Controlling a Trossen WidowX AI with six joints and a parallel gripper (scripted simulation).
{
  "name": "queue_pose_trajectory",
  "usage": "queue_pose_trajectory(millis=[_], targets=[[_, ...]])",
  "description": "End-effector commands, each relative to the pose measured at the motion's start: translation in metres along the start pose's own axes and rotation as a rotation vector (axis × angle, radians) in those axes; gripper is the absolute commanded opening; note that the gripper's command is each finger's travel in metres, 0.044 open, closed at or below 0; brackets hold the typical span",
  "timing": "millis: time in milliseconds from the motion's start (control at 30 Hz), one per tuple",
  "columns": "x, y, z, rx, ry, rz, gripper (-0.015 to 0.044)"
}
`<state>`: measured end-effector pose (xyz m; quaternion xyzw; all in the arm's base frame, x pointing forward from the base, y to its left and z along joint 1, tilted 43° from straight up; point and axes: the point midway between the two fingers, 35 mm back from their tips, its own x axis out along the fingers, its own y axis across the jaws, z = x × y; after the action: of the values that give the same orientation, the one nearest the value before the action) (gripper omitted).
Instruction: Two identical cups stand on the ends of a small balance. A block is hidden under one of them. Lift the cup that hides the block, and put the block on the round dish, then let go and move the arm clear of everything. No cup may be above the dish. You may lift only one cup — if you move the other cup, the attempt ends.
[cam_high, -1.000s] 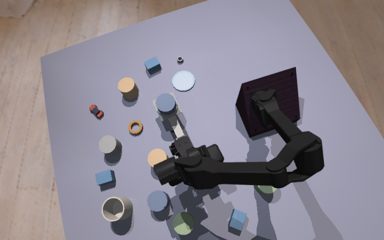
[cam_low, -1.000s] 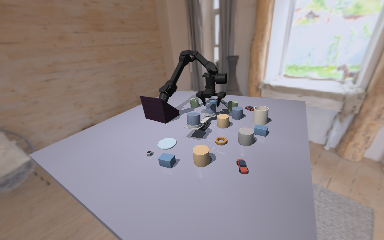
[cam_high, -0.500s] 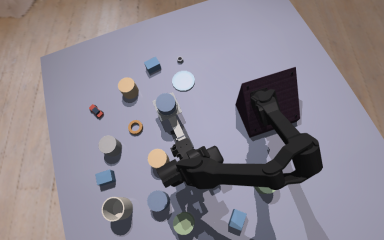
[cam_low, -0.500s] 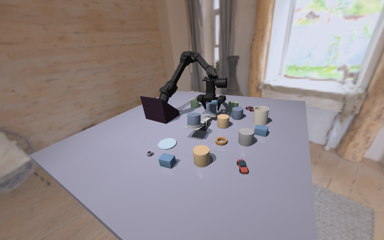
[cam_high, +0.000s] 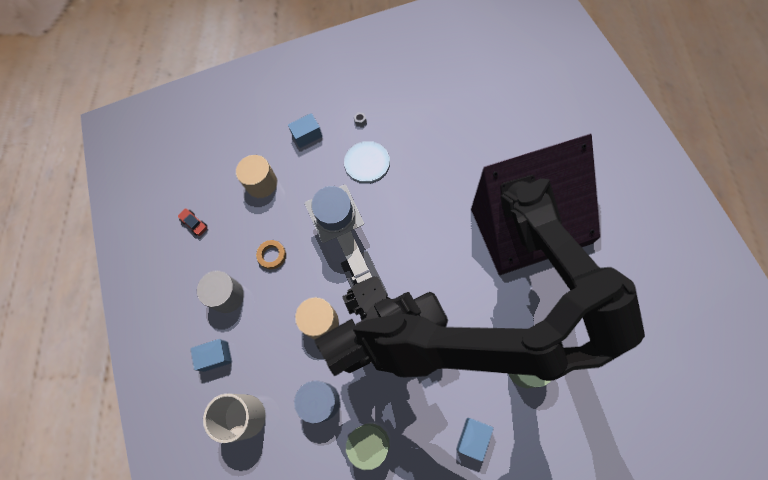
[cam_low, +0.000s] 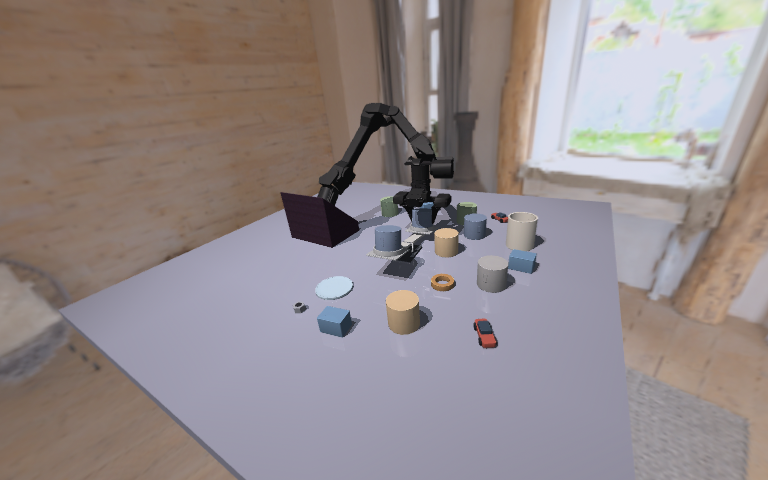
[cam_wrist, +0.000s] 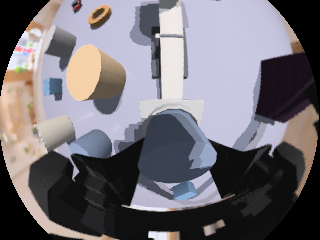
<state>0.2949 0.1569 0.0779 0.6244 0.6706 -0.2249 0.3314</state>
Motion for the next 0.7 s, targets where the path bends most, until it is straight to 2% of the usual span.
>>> queue_pose_trajectory(millis=[0,33,433,667], targets=[[0.001,-0.001,0.002,0.004,-0.005,-0.001,0.0321],[0.001,-0.001,0.002,0.004,-0.005,-0.001,0.0314],[-0.009,0.002,0.003,0.004,-0.009,-0.001,0.0000],[-0.018,0.003,0.003,0.004,-0.011,-0.001,0.0000]])
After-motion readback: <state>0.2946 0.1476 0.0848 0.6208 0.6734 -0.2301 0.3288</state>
